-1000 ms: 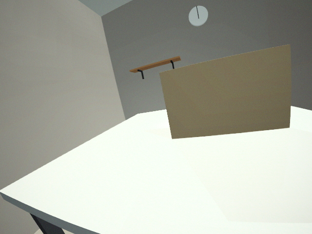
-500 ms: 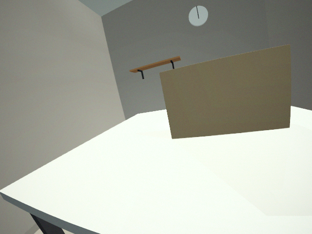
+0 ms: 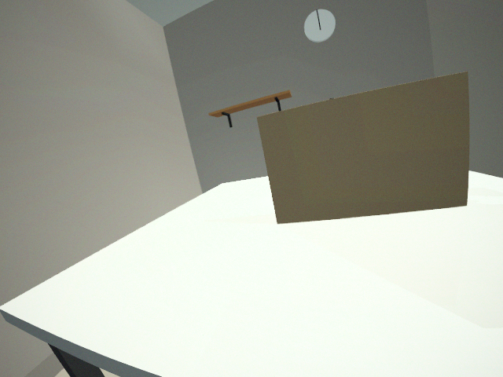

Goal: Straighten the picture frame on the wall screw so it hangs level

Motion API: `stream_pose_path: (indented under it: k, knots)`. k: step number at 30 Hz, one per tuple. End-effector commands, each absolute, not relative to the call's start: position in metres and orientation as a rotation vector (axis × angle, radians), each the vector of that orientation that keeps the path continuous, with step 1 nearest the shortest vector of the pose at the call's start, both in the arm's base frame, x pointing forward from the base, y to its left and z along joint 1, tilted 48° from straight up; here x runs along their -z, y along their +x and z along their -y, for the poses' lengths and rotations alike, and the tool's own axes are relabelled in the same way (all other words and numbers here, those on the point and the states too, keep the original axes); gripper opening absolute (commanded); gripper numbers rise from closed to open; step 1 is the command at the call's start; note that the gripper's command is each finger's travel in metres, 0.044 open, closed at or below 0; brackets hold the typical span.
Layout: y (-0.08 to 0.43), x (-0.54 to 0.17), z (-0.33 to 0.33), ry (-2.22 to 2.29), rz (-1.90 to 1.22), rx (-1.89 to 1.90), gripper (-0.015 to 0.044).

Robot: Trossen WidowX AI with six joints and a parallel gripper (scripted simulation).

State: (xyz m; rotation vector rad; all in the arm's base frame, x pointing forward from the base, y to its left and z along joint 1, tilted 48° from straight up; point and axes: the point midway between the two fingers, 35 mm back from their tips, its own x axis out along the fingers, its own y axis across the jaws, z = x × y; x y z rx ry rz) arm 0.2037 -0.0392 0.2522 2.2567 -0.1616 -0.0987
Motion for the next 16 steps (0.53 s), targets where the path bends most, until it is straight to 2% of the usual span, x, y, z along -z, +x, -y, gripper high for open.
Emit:
stream_pose_path:
  k: [1,16]
  knots:
    - [0.2029,-0.2519,0.0390,2.256,0.160,0.100,0.0260]
    - [0.1972,-0.2501,0.0374,2.252,0.151,0.105,0.0260]
